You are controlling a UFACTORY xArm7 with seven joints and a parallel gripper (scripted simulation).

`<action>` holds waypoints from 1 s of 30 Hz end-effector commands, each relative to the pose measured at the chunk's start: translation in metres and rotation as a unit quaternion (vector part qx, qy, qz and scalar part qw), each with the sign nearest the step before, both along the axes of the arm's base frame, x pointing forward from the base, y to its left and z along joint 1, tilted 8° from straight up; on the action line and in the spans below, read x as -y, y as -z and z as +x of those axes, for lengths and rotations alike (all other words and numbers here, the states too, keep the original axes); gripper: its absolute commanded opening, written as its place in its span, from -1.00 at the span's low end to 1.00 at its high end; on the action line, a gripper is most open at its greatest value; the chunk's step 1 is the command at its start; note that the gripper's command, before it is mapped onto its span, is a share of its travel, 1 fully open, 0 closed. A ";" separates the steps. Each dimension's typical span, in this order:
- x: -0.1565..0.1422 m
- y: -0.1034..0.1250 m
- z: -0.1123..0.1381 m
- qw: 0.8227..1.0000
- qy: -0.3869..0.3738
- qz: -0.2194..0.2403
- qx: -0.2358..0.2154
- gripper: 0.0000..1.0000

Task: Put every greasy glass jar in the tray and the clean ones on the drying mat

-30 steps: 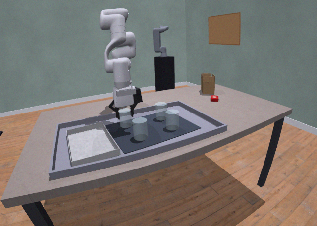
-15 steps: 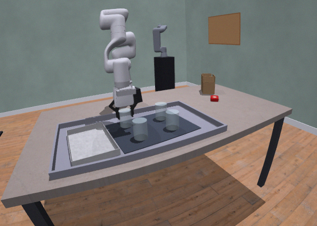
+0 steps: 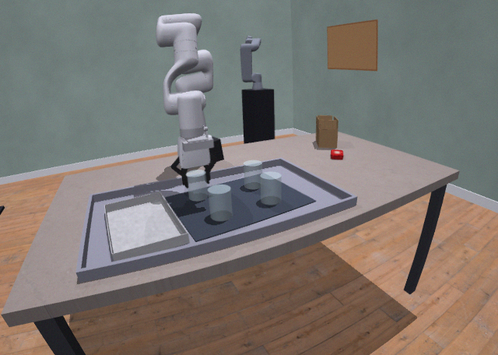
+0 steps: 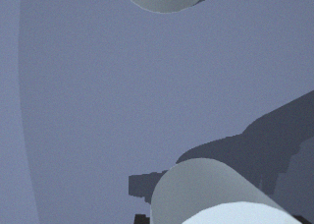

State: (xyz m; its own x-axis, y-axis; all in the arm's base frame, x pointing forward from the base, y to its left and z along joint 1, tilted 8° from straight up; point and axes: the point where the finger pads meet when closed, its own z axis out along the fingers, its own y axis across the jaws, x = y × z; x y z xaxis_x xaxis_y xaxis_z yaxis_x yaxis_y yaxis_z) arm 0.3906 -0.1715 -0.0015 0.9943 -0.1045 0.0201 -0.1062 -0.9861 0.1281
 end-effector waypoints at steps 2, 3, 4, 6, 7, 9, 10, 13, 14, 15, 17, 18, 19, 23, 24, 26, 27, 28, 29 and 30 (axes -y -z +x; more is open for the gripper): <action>0.000 -0.001 0.002 1.000 0.000 0.000 0.002 0.37; 0.000 -0.001 0.002 1.000 0.000 0.000 0.002 0.37; 0.000 -0.001 0.002 1.000 0.000 0.000 0.002 0.37; 0.000 -0.001 0.002 1.000 0.000 0.000 0.002 0.37; 0.000 -0.001 0.002 1.000 0.000 0.000 0.002 0.37; 0.000 -0.001 0.002 1.000 0.000 0.000 0.002 0.37; 0.000 -0.001 0.002 1.000 0.000 0.000 0.002 0.37; 0.000 -0.001 0.002 1.000 0.000 0.000 0.002 0.37; 0.000 -0.001 0.002 1.000 0.000 0.000 0.002 0.37; 0.000 -0.001 0.002 1.000 0.000 0.000 0.002 0.37; 0.000 -0.001 0.002 1.000 0.000 0.000 0.002 0.37; 0.000 -0.001 0.002 1.000 0.000 0.000 0.002 -1.00; 0.000 -0.001 0.002 1.000 0.000 0.000 0.002 -1.00; 0.000 -0.001 0.002 1.000 0.000 0.000 0.002 -1.00; 0.000 -0.001 0.002 1.000 0.000 0.000 0.002 -1.00; 0.000 -0.001 0.002 1.000 0.000 0.000 0.002 -1.00; 0.000 -0.001 0.002 1.000 0.000 0.000 0.002 -1.00; 0.000 -0.001 0.002 1.000 0.000 0.000 0.002 -1.00; 0.000 -0.001 0.002 1.000 0.000 0.000 0.002 -1.00; 0.000 -0.001 0.002 1.000 0.000 0.000 0.002 -1.00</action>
State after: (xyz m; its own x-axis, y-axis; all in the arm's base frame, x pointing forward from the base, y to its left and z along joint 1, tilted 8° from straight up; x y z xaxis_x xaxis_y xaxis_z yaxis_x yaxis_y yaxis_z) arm 0.3906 -0.1715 -0.0015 0.9943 -0.1044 0.0201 -0.1062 -0.9861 0.1281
